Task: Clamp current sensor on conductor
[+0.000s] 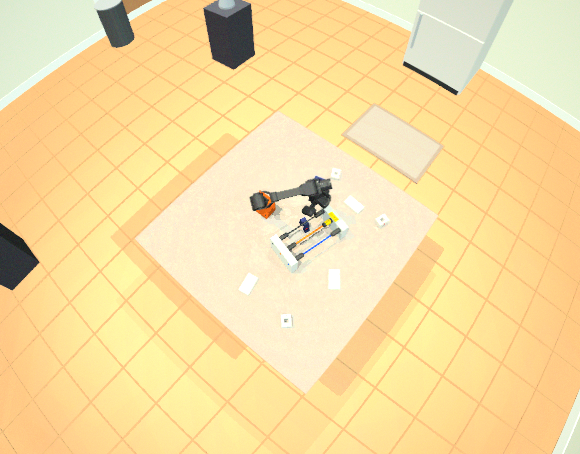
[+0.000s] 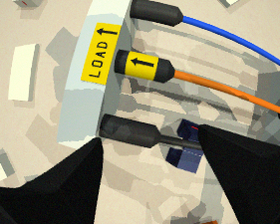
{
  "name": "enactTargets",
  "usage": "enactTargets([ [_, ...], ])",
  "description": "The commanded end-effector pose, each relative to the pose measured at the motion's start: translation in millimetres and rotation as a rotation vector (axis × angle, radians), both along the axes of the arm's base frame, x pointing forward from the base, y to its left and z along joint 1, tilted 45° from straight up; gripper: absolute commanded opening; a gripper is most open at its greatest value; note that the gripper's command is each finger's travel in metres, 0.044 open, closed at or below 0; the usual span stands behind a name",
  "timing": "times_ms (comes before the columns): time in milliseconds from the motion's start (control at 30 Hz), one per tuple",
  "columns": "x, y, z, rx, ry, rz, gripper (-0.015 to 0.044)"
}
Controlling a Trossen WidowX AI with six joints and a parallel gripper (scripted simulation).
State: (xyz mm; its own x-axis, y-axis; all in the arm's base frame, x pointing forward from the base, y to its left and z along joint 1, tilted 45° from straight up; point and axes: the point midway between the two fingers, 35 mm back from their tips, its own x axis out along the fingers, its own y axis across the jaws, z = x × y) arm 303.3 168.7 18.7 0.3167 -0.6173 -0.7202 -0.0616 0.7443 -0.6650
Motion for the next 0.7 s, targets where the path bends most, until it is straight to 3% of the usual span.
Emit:
enactTargets([
  [0, -51, -53, 3, -0.021, -0.216, -0.303, 0.0285],
  [667, -64, -74, 0, -0.027, -0.288, -0.384, 0.0285],
])
